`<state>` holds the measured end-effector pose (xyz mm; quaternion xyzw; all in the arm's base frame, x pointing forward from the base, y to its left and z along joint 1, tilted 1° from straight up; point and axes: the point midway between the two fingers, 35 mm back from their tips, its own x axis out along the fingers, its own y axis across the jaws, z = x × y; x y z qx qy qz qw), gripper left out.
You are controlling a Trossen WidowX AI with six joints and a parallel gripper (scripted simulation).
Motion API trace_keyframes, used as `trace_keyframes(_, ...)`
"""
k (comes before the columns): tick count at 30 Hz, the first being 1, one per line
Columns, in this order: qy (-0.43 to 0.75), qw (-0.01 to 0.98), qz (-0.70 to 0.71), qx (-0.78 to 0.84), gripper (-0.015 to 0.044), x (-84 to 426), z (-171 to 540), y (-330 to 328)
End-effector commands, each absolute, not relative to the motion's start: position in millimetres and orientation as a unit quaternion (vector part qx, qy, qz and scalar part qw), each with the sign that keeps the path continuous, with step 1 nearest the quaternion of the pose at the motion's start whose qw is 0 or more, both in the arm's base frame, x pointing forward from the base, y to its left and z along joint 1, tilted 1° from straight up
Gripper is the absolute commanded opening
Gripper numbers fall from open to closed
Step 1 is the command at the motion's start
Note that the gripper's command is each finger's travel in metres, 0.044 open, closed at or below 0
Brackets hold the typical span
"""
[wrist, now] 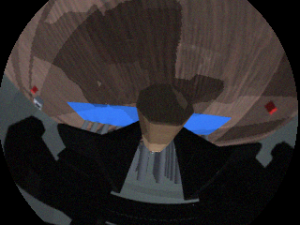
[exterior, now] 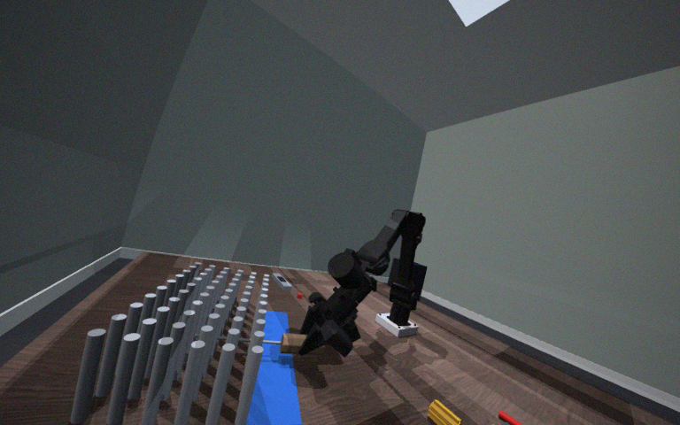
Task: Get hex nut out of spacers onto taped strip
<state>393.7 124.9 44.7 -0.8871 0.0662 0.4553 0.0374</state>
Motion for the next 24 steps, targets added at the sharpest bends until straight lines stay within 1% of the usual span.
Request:
trace_keyframes(1,0.064,0.036,0.453,-0.888,0.0000,398.1,46.6,125.0)
trace_keyframes(24,0.064,0.036,0.452,-0.889,0.0000,409.9,42.1,121.8)
